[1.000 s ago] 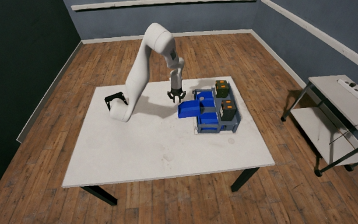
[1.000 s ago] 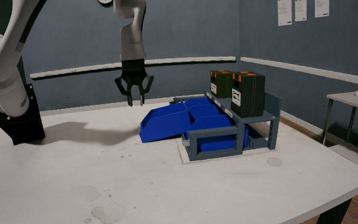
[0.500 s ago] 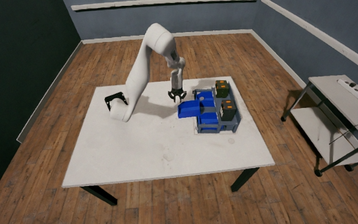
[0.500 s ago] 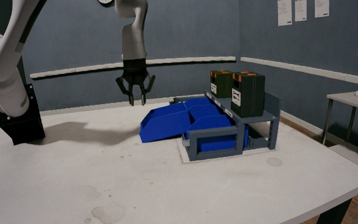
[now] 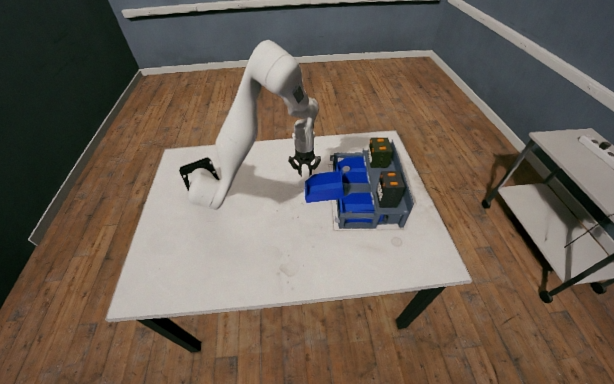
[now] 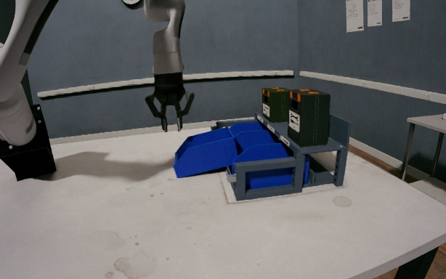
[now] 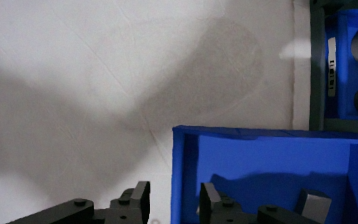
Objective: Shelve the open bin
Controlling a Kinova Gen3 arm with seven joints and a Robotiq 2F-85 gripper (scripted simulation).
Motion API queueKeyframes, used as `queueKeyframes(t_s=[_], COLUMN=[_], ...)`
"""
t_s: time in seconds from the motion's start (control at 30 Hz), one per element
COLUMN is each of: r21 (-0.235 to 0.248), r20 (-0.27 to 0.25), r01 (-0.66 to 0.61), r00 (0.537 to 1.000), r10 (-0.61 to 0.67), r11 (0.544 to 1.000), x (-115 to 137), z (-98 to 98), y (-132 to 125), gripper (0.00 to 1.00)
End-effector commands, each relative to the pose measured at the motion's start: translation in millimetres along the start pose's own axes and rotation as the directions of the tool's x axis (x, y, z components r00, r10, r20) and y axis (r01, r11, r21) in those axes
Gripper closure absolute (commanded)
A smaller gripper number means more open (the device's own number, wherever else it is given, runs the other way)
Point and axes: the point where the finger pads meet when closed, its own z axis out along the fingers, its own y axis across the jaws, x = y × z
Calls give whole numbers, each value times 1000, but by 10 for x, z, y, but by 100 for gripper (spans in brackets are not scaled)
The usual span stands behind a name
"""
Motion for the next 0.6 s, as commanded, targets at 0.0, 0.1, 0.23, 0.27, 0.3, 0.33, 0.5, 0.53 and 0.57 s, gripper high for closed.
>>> queueKeyframes(t_s=[0.0,0.1,0.23,0.27,0.3,0.33,0.5,0.53,0.57], r21=[-1,-1,-1,-1,-1,-1,-1,-1,-1], r20=[-1,-1,-1,-1,-1,-1,-1,-1,-1], r01=[0,0,0,0,0,0,0,0,0], r00=[1000,1000,1000,1000,1000,1000,1000,1000,1000], r10=[0,0,0,0,0,0,0,0,0], r11=[1000,1000,1000,1000,1000,1000,1000,1000,1000], x=[5,5,5,5,5,5,5,5,5], z=[-6,-6,-6,-6,-6,-6,-6,-6,-6], y=[2,2,2,2,2,2,2,2,2], gripper=[61,61,0,0,0,0,0,0,0])
